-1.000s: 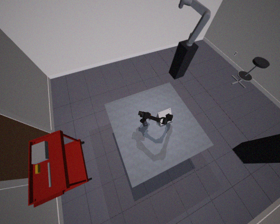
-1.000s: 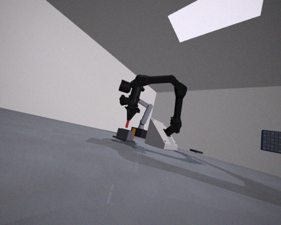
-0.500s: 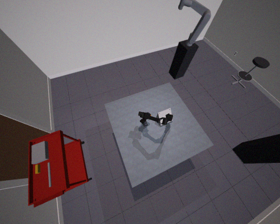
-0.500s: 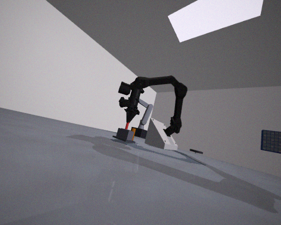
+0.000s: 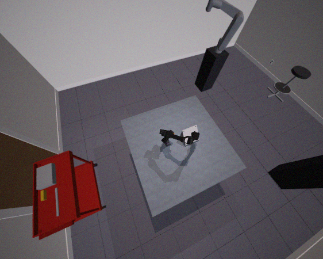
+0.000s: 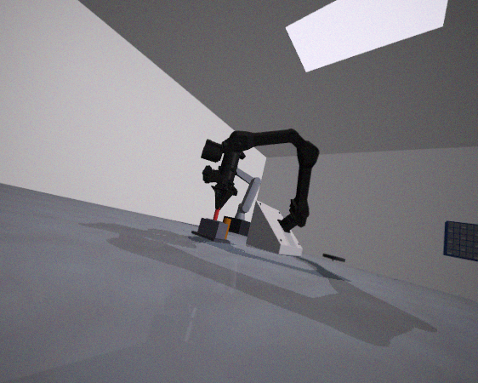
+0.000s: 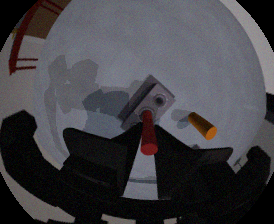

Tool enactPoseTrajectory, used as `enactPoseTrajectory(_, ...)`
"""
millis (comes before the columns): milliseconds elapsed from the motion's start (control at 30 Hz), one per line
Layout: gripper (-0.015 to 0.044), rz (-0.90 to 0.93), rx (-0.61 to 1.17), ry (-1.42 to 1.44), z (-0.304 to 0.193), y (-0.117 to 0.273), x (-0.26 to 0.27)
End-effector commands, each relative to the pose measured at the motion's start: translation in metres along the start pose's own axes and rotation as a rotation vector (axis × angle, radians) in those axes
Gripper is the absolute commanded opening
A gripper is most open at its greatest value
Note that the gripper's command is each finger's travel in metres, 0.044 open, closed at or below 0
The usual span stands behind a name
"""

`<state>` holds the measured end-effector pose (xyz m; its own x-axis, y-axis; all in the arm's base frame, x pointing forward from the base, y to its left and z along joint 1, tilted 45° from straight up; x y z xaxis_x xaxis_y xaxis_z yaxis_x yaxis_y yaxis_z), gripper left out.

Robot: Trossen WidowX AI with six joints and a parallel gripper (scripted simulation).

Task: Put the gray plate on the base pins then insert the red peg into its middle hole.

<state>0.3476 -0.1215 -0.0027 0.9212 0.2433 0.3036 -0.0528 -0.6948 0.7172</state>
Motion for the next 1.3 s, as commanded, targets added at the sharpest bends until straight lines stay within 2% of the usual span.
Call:
enactPoseTrajectory(0,0.0,0.0,0.0,0.0,0.0001,0.0002,-0.0002)
enactPoseTrajectory(200,0.0,0.0,0.0,0.0,0.0001,0.0002,-0.0002)
enactPoseTrajectory(400,0.015,0.0,0.0,0.0,0.0001,0.0002,-0.0002)
enactPoseTrajectory(1267,0.015,0.007,-0.001,-0.005,-0.0013,0.0085,-0.0015)
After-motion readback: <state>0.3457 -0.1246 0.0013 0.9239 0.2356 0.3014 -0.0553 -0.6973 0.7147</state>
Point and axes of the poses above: the point midway between the two fingers, 35 mm back from their tips, its own y axis back along the fingers, its own x axis across the jaws, z = x × y, the point moved 4 cm from there along y, back along the fingers, and after that the axes turned 3 degrees about -y, right-handed, at the moved point
